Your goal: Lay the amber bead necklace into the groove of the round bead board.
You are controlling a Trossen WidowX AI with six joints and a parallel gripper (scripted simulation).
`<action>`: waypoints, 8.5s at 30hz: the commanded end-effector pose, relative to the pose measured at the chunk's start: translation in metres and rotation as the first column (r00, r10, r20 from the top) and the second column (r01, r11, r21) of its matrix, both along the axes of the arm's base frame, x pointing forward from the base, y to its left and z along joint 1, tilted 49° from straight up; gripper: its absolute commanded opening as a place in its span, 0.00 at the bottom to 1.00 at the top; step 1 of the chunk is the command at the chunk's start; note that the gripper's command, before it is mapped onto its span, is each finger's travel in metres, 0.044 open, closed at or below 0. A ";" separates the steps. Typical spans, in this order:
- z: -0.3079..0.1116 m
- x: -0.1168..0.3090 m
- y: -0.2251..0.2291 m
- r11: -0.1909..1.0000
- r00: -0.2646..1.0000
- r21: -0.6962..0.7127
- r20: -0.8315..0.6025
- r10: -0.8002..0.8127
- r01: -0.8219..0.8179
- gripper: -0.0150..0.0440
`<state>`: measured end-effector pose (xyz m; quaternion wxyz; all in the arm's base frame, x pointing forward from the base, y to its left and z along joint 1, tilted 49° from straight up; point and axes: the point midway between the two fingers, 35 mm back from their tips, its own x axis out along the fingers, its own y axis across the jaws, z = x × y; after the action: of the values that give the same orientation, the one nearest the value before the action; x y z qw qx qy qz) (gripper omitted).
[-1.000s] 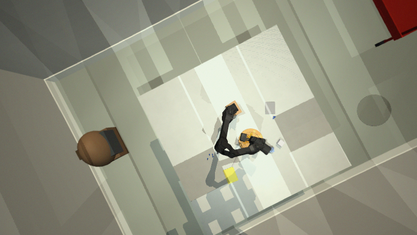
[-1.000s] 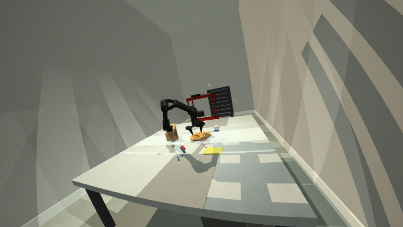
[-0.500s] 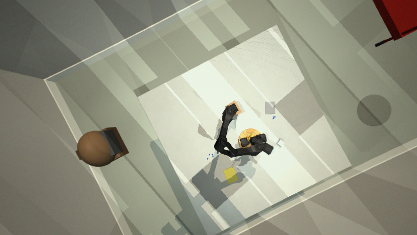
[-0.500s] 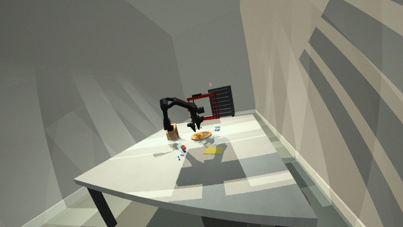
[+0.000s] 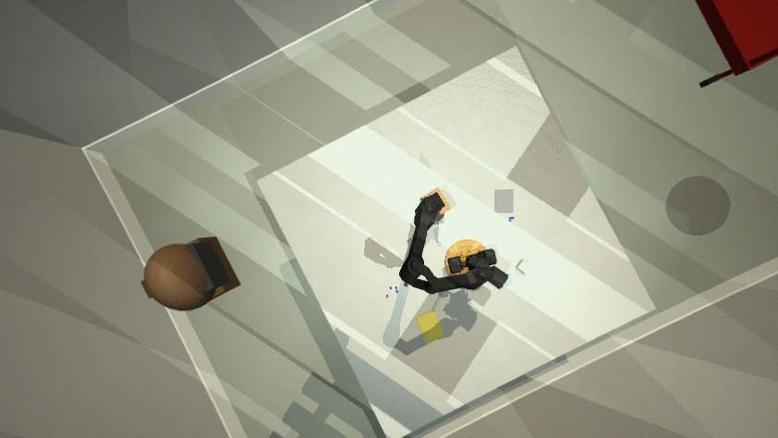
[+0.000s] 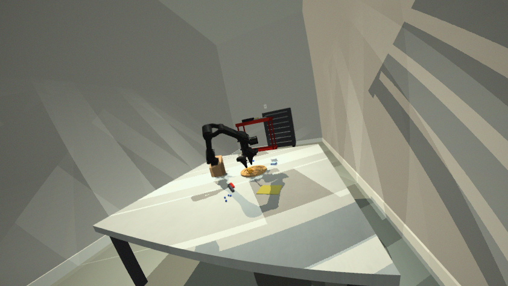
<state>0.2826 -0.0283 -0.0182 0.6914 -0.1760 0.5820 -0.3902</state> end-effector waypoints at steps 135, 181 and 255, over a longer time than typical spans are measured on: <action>-0.022 0.001 0.010 0.988 0.975 0.011 0.165 -0.151 0.152 0.90; -0.020 -0.004 -0.020 0.907 0.793 0.111 0.450 -0.411 0.407 0.85; -0.024 0.002 -0.014 0.909 0.796 0.104 0.450 -0.405 0.404 0.25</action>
<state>0.2877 -0.0370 -0.0376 0.7146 0.0550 0.4222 -0.5551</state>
